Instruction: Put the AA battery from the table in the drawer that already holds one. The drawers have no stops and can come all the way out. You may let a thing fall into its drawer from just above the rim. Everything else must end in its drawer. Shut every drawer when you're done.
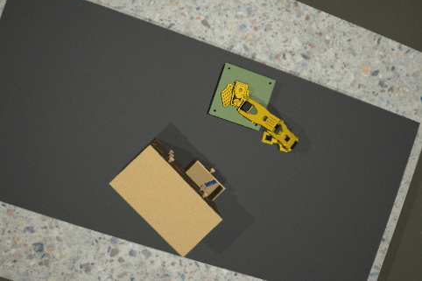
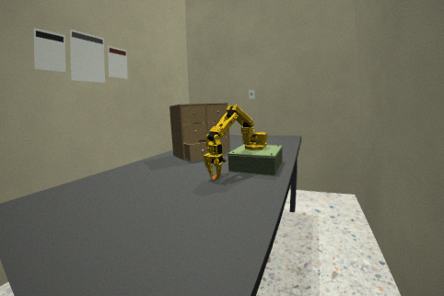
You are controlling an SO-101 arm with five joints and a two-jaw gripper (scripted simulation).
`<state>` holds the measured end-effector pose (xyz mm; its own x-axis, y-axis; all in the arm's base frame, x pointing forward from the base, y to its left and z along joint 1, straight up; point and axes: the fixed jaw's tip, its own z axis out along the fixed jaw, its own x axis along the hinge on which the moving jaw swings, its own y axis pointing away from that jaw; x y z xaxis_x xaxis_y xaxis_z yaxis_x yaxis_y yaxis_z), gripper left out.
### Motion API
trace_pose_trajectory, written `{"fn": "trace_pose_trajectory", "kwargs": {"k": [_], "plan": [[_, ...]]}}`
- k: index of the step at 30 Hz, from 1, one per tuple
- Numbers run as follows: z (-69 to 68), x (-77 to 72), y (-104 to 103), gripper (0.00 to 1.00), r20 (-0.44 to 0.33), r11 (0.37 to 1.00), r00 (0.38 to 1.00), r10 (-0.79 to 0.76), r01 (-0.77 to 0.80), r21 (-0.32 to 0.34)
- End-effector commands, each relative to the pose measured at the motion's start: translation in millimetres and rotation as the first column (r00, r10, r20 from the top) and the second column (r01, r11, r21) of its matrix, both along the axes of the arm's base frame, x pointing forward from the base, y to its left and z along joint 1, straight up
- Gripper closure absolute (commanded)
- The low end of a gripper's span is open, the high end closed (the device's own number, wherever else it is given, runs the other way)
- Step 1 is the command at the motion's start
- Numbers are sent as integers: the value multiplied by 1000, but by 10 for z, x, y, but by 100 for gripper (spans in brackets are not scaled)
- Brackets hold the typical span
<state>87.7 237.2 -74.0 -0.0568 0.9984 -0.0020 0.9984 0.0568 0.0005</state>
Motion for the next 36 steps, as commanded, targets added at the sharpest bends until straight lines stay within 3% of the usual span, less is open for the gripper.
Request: {"fn": "trace_pose_trajectory", "kwargs": {"k": [1,26,34,36], "plan": [[-3,-1,8,100,0,1000,1000,8,-8,2],[525,-1,5,100,0,1000,1000,8,-8,2],[525,-1,5,100,0,1000,1000,8,-8,2],[531,51,-68,100,0,998,998,-57,57,2]]}}
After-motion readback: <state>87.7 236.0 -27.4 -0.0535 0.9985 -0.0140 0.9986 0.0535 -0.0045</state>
